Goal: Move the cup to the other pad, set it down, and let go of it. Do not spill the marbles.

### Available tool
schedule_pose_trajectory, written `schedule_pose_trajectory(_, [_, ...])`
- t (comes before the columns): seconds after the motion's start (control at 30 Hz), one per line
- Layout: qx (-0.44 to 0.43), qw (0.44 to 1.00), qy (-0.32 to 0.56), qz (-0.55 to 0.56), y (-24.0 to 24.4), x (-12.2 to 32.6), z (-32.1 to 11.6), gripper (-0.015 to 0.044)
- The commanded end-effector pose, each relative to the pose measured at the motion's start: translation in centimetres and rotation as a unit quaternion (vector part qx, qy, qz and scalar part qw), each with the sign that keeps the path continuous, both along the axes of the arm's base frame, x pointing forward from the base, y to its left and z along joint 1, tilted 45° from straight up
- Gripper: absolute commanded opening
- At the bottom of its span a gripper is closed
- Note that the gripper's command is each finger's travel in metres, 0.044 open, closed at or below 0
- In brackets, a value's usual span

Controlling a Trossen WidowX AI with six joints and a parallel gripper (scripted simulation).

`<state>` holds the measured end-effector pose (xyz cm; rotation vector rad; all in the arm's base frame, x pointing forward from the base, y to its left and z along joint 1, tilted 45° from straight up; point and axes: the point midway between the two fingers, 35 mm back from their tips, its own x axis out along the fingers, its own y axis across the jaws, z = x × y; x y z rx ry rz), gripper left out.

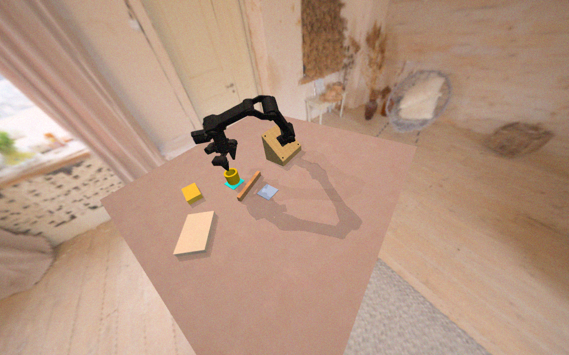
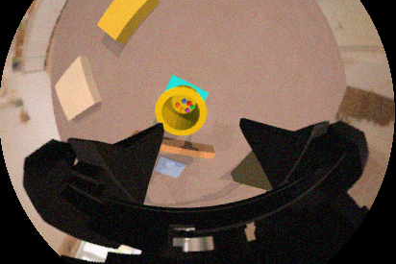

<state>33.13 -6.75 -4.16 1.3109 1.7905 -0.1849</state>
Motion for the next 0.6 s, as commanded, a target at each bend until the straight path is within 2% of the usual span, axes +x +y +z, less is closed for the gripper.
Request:
schedule_pose_trajectory(0.0, [-0.003, 1.000, -0.004, 0.000, -1.2, 0.2, 1.1, 0.0440])
schedule_pose_trajectory(0.3, [-0.004, 1.000, -0.005, 0.001, -3.5, 0.3, 3.5, 0.0440])
schedule_pose_trajectory(0.57, [-0.003, 1.000, -0.005, -0.002, -3.4, 0.4, 3.4, 0.0440])
